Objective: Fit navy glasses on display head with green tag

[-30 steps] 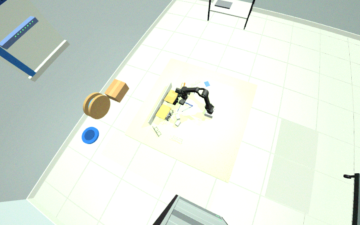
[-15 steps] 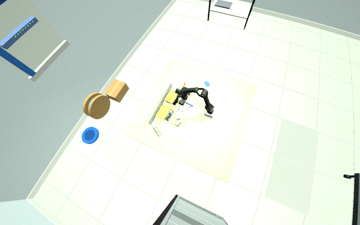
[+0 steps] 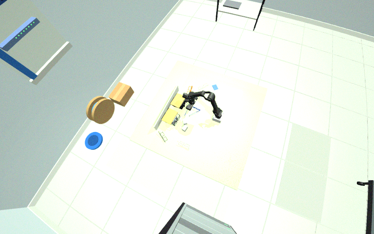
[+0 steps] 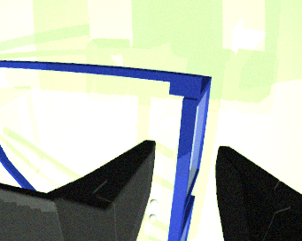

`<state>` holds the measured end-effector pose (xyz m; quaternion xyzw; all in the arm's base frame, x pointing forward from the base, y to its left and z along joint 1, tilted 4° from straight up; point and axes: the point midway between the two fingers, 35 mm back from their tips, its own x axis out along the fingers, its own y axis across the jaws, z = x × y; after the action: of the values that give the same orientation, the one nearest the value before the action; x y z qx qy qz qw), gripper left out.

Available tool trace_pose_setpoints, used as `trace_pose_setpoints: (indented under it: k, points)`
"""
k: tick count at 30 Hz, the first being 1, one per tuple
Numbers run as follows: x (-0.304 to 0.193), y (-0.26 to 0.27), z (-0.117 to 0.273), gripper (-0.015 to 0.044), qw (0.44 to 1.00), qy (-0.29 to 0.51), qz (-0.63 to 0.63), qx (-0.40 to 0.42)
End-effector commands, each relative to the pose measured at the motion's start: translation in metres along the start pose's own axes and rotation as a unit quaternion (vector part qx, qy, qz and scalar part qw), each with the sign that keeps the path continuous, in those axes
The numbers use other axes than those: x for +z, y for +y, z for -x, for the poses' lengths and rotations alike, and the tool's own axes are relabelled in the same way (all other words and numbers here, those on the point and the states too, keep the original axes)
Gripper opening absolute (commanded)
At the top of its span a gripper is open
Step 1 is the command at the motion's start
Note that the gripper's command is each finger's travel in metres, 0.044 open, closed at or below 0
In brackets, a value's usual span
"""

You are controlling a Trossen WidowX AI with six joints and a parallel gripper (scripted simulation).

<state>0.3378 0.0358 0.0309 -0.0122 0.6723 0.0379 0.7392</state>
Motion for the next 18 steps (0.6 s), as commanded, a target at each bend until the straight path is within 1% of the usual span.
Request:
trace_pose_setpoints:
  k: [1,9,18]
  points:
    - [-0.003,-0.001,-0.009,0.0120,1.000,0.006,0.001,-0.001]
    - [-0.004,-0.003,-0.021,0.0120,1.000,0.006,0.001,-0.001]
    - [-0.004,-0.001,-0.021,0.0120,1.000,0.006,0.001,-0.001]
